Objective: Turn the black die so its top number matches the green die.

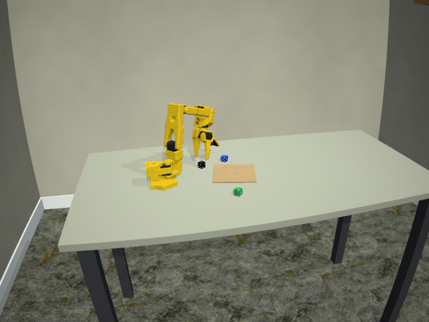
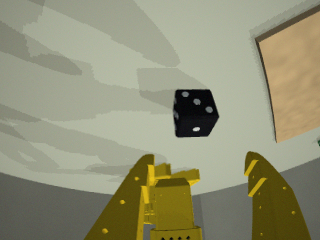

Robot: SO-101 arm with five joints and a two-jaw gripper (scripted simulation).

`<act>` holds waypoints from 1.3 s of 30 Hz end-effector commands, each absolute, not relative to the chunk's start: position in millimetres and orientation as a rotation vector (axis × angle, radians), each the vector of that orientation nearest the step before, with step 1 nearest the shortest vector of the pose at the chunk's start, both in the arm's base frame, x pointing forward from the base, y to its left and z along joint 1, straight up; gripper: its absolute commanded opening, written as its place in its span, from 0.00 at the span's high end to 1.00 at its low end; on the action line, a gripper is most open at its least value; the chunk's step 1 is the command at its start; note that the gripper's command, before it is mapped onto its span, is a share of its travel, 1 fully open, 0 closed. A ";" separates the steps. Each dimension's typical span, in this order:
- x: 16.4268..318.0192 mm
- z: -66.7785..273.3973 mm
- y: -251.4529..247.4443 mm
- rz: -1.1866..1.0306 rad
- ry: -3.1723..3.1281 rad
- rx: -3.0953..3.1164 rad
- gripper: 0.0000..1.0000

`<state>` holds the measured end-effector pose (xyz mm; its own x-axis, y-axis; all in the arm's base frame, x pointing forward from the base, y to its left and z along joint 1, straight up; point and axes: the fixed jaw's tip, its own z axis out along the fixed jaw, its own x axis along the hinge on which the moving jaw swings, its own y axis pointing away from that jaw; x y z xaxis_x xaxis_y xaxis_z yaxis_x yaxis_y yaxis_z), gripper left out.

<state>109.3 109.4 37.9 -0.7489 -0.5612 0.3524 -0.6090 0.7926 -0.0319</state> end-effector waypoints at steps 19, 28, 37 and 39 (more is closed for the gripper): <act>114.4 24.1 115.0 0.186 -2.693 0.908 0.72; 114.4 17.9 114.9 0.188 -2.689 0.907 0.72; 114.3 15.6 114.9 0.189 -2.688 0.906 0.72; 114.3 15.6 114.9 0.189 -2.688 0.906 0.72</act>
<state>109.7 109.7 10.1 -0.7443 -0.5570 0.3684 -0.6094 0.7922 -0.0333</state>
